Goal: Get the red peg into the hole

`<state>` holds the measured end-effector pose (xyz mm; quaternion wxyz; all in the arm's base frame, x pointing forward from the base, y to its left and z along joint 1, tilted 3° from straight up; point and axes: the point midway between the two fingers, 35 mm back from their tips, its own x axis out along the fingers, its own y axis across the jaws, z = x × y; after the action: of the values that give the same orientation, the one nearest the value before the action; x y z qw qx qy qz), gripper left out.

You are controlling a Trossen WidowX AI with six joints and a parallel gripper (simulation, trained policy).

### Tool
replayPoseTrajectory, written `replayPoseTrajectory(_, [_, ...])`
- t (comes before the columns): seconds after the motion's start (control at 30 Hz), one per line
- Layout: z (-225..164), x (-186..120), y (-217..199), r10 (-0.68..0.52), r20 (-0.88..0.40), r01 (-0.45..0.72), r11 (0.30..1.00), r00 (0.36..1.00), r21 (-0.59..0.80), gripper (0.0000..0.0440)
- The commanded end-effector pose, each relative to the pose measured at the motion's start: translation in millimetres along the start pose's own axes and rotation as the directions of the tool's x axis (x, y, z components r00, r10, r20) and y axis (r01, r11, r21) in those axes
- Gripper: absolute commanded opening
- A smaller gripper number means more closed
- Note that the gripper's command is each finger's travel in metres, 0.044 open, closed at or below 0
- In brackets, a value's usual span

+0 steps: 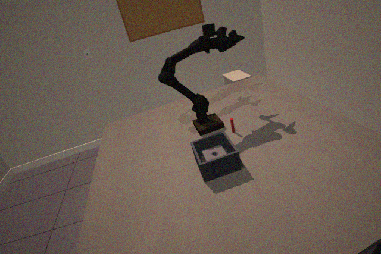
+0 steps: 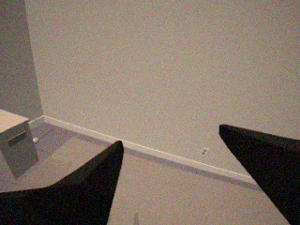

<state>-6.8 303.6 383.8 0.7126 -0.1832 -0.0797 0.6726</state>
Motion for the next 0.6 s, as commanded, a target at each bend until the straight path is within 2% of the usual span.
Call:
replayPoseTrajectory(0.0, [-31,5,-15,-0.037,-0.103,0.046,0.995,0.994,0.084,0.044])
replayPoseTrajectory(0.3, [-90,3,-54,-0.128,-0.308,0.217,0.937,0.943,0.275,0.044])
replayPoseTrajectory(0.57, [-137,-10,-82,-0.179,-0.47,0.394,0.822,0.864,0.411,0.044])
